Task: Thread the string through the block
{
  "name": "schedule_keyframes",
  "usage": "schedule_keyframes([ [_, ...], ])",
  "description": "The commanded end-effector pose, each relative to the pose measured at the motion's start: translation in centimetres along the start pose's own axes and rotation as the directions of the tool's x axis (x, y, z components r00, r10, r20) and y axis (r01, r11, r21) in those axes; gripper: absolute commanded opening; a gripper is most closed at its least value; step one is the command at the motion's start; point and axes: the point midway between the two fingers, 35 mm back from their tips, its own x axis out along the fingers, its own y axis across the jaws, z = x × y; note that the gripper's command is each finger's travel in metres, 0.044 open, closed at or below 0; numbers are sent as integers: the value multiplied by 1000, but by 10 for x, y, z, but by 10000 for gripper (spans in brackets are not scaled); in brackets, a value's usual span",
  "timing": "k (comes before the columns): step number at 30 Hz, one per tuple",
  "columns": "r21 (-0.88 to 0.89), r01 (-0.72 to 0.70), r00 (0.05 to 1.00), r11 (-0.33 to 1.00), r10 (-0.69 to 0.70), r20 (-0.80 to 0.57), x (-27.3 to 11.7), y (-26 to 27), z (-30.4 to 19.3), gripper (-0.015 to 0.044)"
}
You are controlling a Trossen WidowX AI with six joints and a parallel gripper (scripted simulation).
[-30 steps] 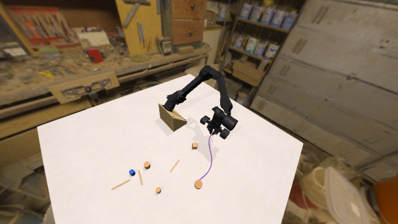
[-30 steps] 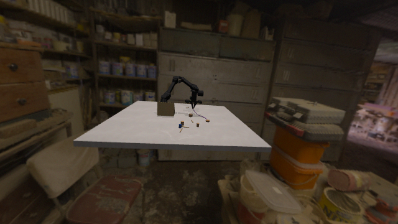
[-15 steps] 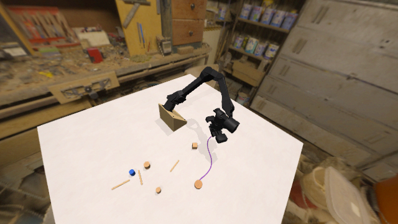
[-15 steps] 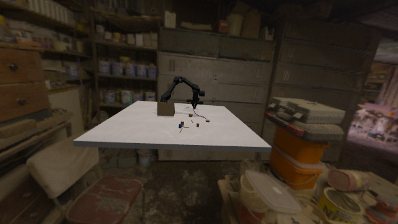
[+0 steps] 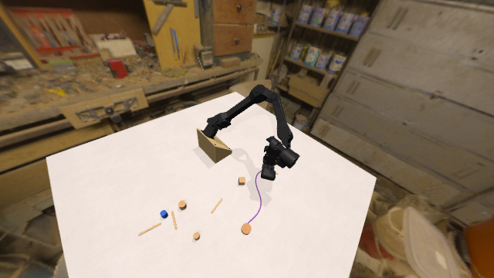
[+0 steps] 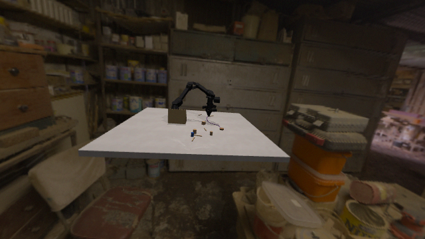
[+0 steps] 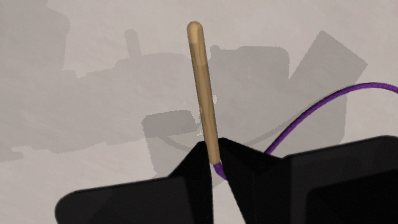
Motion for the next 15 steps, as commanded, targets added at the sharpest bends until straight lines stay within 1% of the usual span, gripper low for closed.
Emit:
schedule_keyframes([
  [1,160,6,1000,987,-7,1,-1,-5,4,0],
  [8,400,5,1000,916,-7,2,-2,-11,7,0],
  [15,615,4,1000,789,-7,2,-2,-17,10,0],
])
